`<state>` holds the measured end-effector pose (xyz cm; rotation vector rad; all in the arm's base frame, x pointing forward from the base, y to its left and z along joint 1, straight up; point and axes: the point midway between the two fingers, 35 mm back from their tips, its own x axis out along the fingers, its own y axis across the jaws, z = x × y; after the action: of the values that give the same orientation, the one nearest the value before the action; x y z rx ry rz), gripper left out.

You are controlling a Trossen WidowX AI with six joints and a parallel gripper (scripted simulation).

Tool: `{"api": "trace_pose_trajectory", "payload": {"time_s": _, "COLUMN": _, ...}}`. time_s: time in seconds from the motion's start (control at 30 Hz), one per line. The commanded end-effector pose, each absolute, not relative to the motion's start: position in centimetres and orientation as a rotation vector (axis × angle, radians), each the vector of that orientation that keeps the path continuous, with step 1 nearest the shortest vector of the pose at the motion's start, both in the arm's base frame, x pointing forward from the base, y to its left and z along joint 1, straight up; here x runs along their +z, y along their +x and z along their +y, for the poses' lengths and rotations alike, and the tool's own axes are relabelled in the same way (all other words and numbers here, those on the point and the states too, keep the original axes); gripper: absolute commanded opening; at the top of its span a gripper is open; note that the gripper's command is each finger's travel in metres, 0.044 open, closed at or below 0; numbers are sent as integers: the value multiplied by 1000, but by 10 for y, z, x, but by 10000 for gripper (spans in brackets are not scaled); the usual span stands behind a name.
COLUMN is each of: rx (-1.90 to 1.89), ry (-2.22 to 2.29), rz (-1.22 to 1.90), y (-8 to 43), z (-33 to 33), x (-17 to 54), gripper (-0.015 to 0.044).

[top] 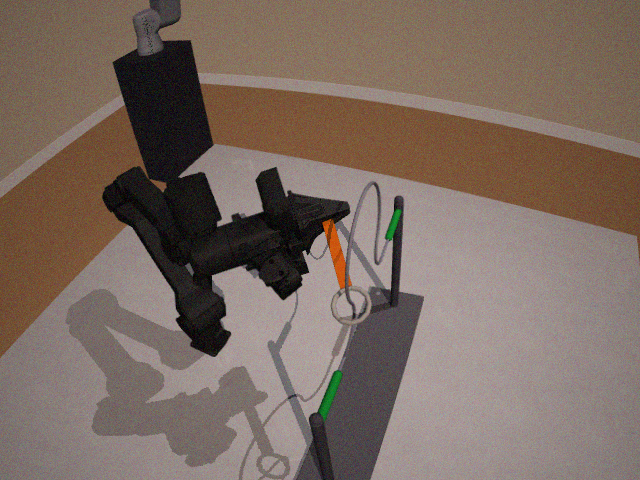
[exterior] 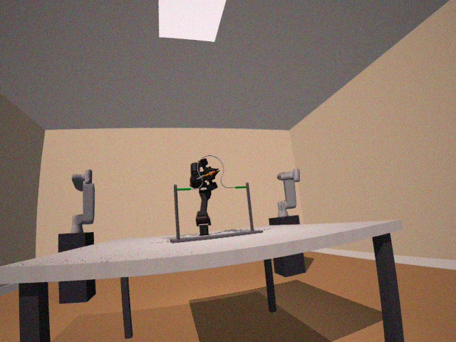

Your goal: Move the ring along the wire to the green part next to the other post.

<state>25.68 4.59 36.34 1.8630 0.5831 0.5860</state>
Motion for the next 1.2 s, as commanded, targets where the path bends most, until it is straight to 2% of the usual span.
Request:
{"api": "trace_pose_trajectory", "payload": {"time_s": 0.0, "rx": 599, "ry": 1886, "rz": 584, "y": 257, "z": 43, "x": 372, "gripper": -150}}
{"api": "trace_pose_trajectory", "payload": {"time_s": 1.17, "rx": 498, "ry": 1571, "rz": 618, "y": 258, "z": 41, "x": 371, "gripper": -150}}
